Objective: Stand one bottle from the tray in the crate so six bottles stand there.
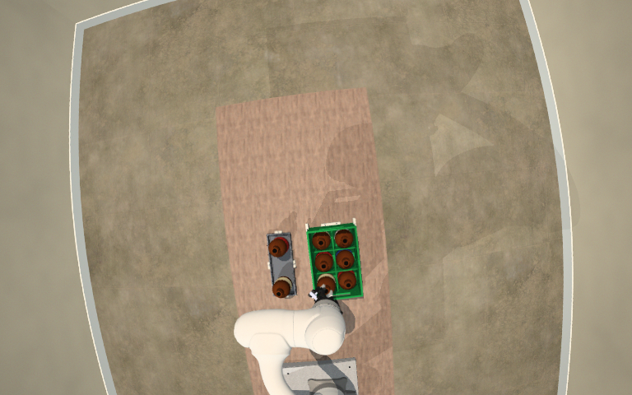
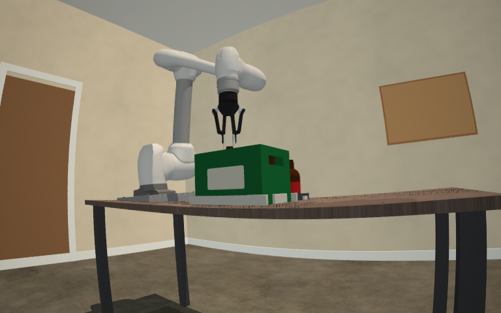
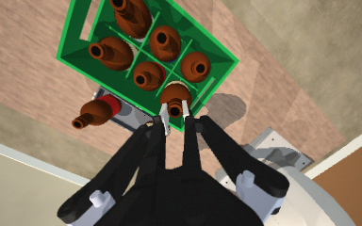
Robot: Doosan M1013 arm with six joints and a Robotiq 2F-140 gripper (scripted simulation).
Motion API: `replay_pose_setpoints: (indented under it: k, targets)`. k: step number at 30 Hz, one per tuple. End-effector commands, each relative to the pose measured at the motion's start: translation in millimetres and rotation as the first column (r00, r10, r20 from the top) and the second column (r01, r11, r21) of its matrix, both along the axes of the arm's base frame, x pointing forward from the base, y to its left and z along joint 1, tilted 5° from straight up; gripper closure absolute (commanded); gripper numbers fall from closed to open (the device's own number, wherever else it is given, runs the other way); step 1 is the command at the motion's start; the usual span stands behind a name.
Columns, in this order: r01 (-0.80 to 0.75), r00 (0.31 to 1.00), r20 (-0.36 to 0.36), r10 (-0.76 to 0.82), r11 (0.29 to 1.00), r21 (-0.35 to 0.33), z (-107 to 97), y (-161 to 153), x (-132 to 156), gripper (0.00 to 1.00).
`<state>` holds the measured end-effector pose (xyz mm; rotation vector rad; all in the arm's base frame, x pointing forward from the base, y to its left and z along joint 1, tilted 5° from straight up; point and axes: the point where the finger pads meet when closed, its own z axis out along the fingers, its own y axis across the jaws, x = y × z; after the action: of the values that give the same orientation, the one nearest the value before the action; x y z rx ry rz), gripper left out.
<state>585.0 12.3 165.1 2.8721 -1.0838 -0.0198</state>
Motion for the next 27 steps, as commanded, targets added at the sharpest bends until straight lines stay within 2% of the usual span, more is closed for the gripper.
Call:
replay_pose_setpoints:
  k: [1, 27]
  targets:
    - [0.000, 1.000, -0.009, 0.000, 1.000, -0.006, -11, -4, -3, 1.00]
    - [0.000, 1.000, -0.009, 0.000, 1.000, -0.006, -34, -5, -5, 1.00]
